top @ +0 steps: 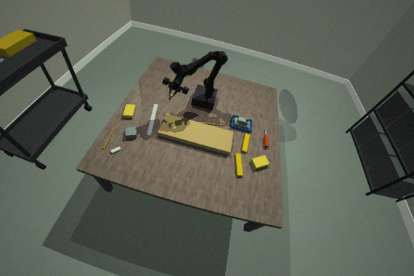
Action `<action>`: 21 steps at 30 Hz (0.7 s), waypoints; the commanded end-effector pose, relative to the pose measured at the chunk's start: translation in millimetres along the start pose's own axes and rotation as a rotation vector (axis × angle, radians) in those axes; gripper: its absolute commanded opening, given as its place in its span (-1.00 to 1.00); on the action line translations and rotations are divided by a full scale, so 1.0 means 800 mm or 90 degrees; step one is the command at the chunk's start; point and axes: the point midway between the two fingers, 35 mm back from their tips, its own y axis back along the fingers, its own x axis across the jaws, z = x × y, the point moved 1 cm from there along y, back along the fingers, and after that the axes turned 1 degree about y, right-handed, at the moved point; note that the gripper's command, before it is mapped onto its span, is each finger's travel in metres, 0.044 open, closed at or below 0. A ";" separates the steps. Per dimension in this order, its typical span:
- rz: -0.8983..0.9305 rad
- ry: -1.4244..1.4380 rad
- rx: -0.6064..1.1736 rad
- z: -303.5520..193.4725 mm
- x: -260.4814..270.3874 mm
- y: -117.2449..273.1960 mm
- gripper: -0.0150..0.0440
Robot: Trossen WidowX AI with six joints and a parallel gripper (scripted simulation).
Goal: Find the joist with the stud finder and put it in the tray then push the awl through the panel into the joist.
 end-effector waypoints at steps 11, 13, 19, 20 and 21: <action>-0.016 -0.127 0.059 -0.016 -0.004 -0.001 -0.49; -0.020 -0.129 0.057 -0.015 -0.007 -0.013 -0.49; -0.029 -0.134 0.053 -0.015 -0.020 -0.048 -0.49; -0.030 -0.135 0.053 -0.015 -0.023 -0.054 -0.49; -0.031 -0.136 0.053 -0.015 -0.026 -0.060 -0.49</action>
